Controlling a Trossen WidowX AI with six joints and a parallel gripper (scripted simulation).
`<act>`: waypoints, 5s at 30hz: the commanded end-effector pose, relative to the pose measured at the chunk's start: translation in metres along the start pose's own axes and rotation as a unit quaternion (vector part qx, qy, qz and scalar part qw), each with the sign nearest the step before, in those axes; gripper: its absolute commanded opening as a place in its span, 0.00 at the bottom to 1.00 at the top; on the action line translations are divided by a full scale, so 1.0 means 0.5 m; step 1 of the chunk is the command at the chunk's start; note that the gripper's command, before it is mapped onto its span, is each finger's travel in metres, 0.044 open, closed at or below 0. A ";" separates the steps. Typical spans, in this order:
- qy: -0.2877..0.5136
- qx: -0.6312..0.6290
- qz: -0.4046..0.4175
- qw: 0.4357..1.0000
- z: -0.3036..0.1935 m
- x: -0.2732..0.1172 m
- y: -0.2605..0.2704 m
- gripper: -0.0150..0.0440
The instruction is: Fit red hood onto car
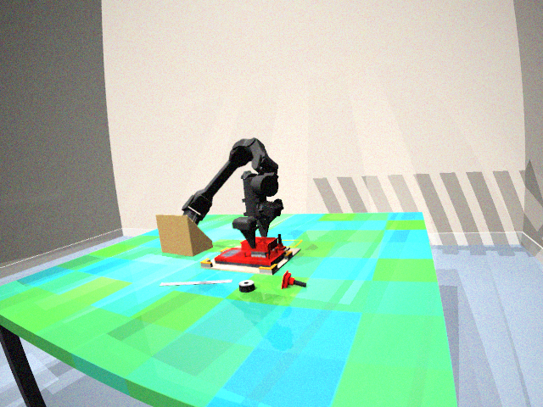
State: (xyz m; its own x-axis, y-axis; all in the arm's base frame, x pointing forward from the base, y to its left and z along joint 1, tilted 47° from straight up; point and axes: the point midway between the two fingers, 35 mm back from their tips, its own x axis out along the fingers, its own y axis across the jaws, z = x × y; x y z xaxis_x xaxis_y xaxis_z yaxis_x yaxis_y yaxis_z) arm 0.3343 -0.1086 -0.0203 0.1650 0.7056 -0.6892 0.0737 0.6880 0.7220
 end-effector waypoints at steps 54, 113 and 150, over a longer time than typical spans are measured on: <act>-0.001 0.002 0.002 1.000 0.000 0.022 0.000 0.25; -0.002 0.002 0.001 1.000 0.000 0.040 0.001 0.25; -0.003 0.001 -0.004 1.000 -0.002 -0.103 0.001 1.00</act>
State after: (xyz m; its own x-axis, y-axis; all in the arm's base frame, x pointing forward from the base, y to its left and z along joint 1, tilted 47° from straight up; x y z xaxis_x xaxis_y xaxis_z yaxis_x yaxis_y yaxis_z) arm 0.3306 -0.1246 -0.0038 0.1630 0.7076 -0.6876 0.0809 0.6850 0.7241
